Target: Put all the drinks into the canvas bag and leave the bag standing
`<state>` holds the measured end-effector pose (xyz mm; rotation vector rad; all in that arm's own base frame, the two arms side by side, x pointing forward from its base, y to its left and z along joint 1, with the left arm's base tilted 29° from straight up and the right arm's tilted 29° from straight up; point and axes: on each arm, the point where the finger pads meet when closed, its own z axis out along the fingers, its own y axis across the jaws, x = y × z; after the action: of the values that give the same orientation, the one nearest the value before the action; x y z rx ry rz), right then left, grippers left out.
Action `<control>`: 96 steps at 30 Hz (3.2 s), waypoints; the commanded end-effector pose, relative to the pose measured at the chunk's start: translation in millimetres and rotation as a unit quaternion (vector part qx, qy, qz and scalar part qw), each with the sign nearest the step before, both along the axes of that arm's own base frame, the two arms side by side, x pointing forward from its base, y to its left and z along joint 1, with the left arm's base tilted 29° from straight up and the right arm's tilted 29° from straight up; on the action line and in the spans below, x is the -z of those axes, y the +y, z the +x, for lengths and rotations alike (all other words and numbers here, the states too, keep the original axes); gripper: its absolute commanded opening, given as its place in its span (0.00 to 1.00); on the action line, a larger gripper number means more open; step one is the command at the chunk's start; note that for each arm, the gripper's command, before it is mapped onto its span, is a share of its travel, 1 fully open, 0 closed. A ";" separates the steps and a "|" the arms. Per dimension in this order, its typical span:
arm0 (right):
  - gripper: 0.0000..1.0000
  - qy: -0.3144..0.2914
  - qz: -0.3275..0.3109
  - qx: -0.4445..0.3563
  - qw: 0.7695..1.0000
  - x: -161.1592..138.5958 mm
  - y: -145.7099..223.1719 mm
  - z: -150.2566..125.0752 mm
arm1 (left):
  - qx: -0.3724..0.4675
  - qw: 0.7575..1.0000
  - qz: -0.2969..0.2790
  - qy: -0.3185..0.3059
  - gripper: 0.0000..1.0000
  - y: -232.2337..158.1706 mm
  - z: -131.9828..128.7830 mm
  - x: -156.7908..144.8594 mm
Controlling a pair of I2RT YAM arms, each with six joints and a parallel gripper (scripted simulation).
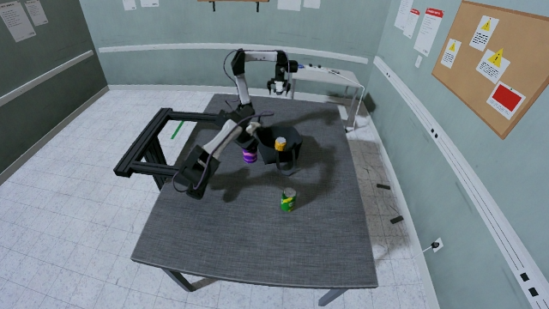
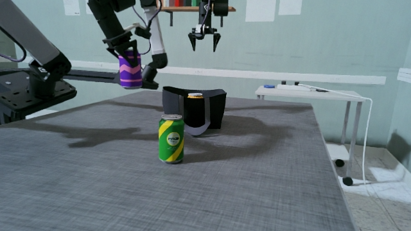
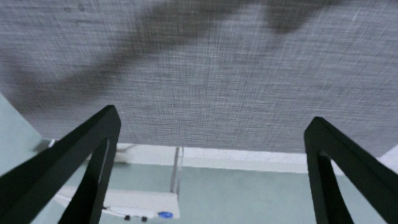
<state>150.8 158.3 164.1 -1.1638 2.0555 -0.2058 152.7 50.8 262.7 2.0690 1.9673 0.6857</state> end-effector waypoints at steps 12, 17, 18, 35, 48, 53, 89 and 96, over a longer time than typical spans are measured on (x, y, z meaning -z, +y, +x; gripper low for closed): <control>0.70 -0.019 0.055 -0.005 0.998 -21.3 14.6 2.1 | -0.011 1.000 0.002 -0.012 1.00 2.7 1.3 -9.6; 0.70 -0.013 0.052 -0.002 0.999 -16.1 38.7 10.7 | -0.011 1.000 0.002 -0.012 1.00 2.7 1.3 -9.6; 0.70 -0.013 0.040 0.000 0.999 -14.1 33.6 10.4 | -0.011 1.000 0.002 -0.012 1.00 2.7 1.3 -9.6; 0.70 -0.008 0.047 -0.010 0.999 -13.0 88.0 18.6 | -0.011 1.000 0.002 -0.012 1.00 2.7 1.3 -9.6; 0.70 -0.019 0.063 -0.006 0.998 -25.6 104.7 24.8 | -0.011 1.000 0.002 -0.012 1.00 2.7 1.3 -9.6; 0.70 -0.019 0.063 -0.007 0.998 -25.5 104.6 23.6 | -0.011 1.000 0.002 -0.012 1.00 2.7 1.3 -9.6; 0.70 -0.011 0.052 -0.001 0.999 -11.4 131.9 32.3 | -0.011 1.000 0.002 -0.012 1.00 2.7 1.3 -9.6; 0.70 -0.012 0.051 -0.004 0.999 -10.5 156.3 36.7 | -0.011 1.000 0.002 -0.012 1.00 2.7 1.3 -9.6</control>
<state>183.3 281.1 155.8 -1.1653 2.0684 -0.2108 152.7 50.8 262.7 2.0690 1.9674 0.6857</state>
